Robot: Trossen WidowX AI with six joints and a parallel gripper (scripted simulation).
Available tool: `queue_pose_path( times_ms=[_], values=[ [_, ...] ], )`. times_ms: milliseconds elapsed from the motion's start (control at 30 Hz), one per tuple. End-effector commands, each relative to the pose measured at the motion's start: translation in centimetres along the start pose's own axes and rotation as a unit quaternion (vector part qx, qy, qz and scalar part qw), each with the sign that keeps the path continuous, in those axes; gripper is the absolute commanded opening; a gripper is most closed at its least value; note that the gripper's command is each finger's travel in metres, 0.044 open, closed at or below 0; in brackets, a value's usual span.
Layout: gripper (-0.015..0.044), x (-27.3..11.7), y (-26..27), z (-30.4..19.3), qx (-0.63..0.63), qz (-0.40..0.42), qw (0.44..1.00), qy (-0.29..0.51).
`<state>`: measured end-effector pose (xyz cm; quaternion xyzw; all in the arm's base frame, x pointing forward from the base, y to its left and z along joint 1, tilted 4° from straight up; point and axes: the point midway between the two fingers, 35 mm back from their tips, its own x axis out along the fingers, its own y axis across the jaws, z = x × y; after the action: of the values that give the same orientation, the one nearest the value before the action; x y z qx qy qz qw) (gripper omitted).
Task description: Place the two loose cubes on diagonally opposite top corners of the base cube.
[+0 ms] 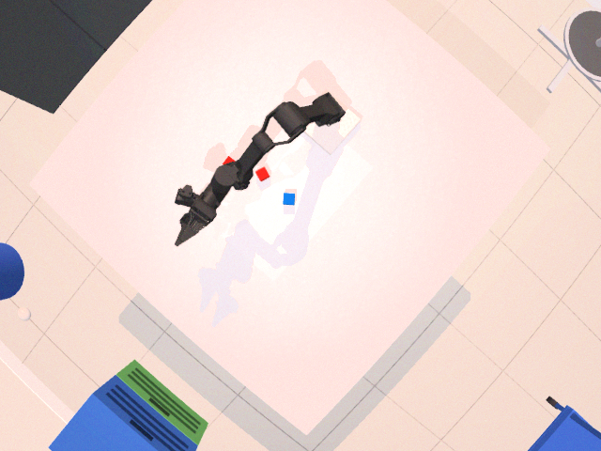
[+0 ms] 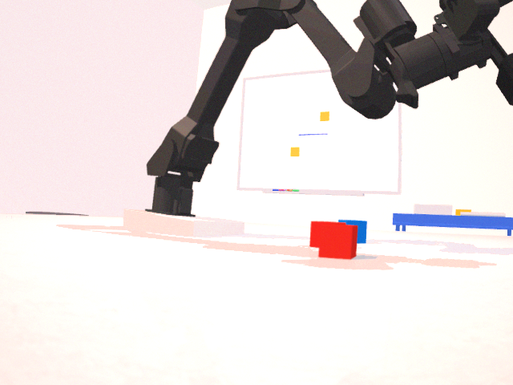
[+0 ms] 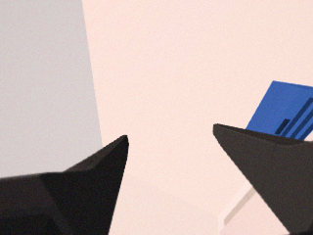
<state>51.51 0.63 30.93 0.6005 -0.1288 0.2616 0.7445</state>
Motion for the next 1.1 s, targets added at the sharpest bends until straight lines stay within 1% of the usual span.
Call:
queue_pose_path(
  times_ms=[0, 133, 167, 367, 567, 800, 1067],
  values=[
    [0.0374, 0.0, -0.1, 0.1, 0.000, -0.003, 1.000, 0.000],
    [0.0269, 0.5, -2.3, 1.1, 0.004, -0.070, 0.998, -0.008],
    [0.0265, 0.5, -2.9, 1.4, 0.005, -0.090, 0.996, -0.010],
    [0.0265, 0.0, -6.6, 3.0, 0.011, -0.210, 0.977, -0.020],
    [0.0265, -1.9, -9.5, 4.3, 0.018, -0.328, 0.944, -0.025],
    [0.0265, -5.5, -11.7, 5.3, 0.028, -0.459, 0.888, -0.022],
    [0.0265, -11.0, -12.3, 5.8, 0.043, -0.597, 0.801, -0.009]
  ],
)
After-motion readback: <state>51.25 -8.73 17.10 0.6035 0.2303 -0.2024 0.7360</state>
